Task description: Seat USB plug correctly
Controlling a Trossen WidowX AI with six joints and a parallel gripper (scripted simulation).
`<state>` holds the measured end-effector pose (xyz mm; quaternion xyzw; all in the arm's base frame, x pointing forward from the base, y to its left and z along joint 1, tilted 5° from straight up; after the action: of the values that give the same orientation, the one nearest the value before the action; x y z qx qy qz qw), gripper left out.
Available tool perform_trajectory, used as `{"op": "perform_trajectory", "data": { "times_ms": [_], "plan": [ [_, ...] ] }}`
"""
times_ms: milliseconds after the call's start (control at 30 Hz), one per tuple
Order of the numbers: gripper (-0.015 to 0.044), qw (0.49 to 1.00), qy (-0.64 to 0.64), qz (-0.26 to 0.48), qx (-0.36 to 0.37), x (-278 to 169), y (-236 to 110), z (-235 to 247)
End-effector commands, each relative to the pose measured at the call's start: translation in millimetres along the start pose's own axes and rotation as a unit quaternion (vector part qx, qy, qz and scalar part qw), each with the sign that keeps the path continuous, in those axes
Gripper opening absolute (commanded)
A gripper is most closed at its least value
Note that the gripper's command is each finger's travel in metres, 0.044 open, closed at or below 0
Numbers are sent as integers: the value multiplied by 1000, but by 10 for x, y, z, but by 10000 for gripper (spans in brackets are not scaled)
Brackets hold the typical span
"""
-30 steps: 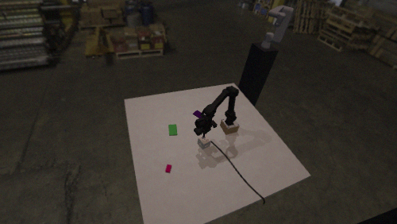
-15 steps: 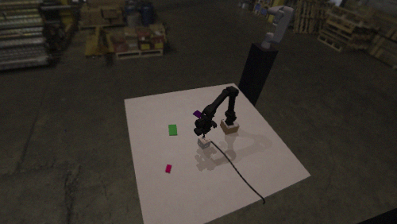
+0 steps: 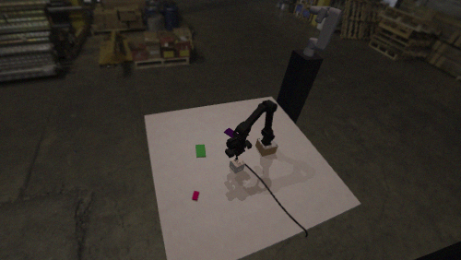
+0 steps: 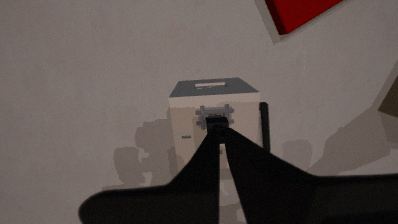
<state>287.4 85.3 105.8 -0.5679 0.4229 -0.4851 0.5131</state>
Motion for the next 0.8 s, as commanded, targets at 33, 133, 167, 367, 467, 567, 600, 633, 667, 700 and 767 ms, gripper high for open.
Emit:
{"op": "perform_trajectory", "data": {
  "times_ms": [33,133,167,367,467,567,600,633,667,700,767],
  "plan": [
    [0,1000,-2,-2,0,4,11,1],
    [0,1000,-2,-2,0,3,15,1],
    [0,1000,-2,-2,0,3,16,1],
    [0,1000,-2,-2,0,3,23,1],
    [0,1000,-2,-2,0,3,27,1],
    [0,1000,-2,-2,0,3,31,1],
    [0,1000,-2,-2,0,3,32,1],
    [0,1000,-2,-2,0,3,33,1],
    [0,1000,-2,-2,0,3,34,1],
    [0,1000,-2,-2,0,2,36,1],
    [0,1000,-2,-2,0,2,38,1]
  ]
}}
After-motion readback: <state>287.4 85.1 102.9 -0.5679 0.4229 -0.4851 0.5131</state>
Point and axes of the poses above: the point midway between the two fingers, 35 mm back from their tips, its own y axis out along the fingers, its own z axis across the jaws, x = y × z, the point moved 5 cm from there along -y, back along the fingers, and after that the axes turned 3 degrees about y, right-handed, at the moved point
